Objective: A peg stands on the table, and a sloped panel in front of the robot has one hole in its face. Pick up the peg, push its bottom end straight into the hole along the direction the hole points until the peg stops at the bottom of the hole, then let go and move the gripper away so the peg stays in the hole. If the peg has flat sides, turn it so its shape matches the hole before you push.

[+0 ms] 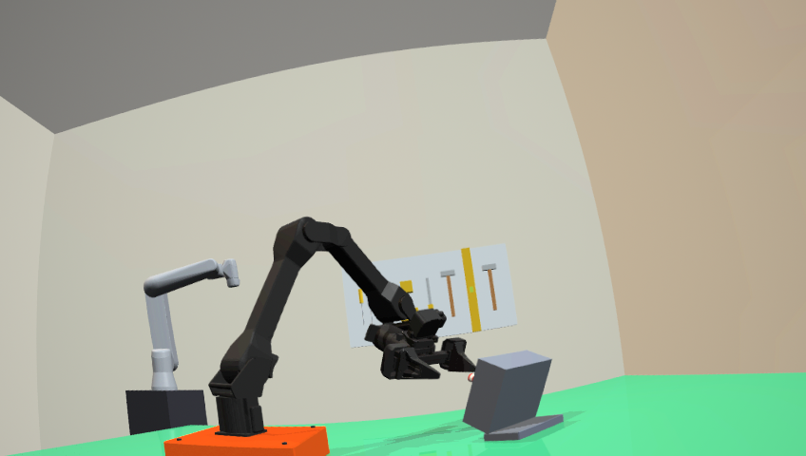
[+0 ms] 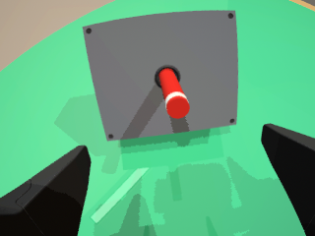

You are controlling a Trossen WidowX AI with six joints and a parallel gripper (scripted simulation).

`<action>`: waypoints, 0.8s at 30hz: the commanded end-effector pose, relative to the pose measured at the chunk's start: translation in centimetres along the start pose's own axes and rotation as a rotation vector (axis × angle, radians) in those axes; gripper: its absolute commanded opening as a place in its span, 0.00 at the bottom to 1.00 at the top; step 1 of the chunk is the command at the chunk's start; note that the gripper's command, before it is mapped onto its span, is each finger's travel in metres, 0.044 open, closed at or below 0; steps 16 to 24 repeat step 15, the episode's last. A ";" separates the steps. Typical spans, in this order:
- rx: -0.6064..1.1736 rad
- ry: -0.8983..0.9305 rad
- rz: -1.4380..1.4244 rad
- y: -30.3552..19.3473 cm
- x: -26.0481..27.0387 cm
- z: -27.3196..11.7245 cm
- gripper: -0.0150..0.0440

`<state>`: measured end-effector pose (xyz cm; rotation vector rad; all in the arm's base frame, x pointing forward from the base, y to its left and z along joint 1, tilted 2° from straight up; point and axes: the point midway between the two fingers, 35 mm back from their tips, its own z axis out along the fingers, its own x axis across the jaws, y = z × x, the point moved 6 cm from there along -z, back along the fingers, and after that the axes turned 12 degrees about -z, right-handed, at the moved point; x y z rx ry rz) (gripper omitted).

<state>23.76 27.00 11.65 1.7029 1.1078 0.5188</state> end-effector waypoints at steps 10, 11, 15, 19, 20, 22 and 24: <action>-0.005 0.000 0.000 -0.1 0.0 -1.8 1.00; -0.005 0.000 0.000 -0.1 0.0 -1.8 1.00; -0.005 0.000 0.000 -0.1 0.0 -2.3 1.00; -0.005 0.000 0.000 -0.1 0.0 -2.3 1.00; -0.005 0.000 0.000 -0.1 0.0 -2.3 1.00; -0.005 0.000 0.000 -0.1 0.0 -2.3 1.00; -0.005 0.000 0.000 -0.1 0.0 -2.3 1.00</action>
